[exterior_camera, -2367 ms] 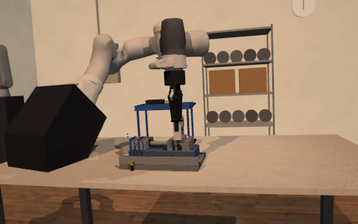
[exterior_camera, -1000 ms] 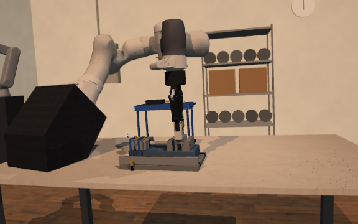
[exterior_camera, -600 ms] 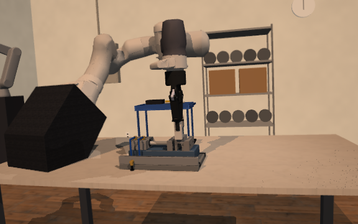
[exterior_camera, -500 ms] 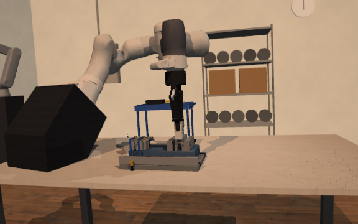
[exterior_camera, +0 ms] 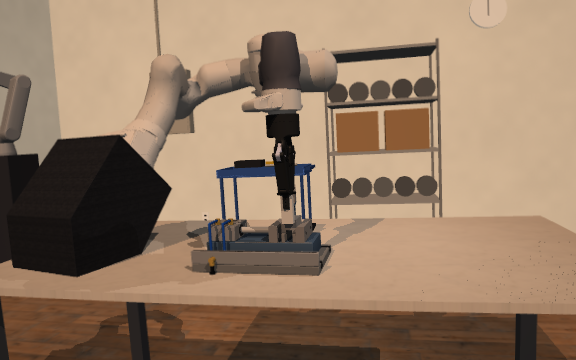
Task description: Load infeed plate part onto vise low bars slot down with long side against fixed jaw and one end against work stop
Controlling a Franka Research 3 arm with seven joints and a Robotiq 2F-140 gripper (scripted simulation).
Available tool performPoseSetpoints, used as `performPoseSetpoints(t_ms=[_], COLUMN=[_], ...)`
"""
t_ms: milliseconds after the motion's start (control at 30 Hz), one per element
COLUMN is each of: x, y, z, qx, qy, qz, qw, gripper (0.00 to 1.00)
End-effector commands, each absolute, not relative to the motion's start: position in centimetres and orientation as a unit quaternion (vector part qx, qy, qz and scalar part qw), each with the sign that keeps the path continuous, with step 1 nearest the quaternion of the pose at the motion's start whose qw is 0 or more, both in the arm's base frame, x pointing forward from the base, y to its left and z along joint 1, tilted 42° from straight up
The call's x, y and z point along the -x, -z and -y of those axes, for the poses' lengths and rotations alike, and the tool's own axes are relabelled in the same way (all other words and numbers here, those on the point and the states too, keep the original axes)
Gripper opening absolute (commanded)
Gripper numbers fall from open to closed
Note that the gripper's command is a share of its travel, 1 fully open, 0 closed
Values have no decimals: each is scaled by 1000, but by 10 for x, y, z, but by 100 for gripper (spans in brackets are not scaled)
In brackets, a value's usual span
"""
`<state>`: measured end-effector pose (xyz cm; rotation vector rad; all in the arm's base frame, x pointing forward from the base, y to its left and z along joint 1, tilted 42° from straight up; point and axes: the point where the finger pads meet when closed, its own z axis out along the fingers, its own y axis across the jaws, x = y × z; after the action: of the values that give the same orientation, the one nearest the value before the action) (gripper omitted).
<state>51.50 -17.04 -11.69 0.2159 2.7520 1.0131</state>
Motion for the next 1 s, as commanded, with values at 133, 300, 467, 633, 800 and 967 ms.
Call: performPoseSetpoints(t_ms=[133, 300, 467, 633, 800, 967], x=[-516, -516, -516, -516, -516, -516], y=[115, 114, 113, 113, 112, 112], z=[168, 167, 166, 166, 165, 165], qx=[-74, -74, -74, -74, -74, -74], qy=[-343, -343, -343, -343, -343, -343], qz=[-931, -931, -931, -931, -931, -931], qw=[99, 99, 99, 99, 99, 99], gripper=[0, 0, 0, 0, 0, 0])
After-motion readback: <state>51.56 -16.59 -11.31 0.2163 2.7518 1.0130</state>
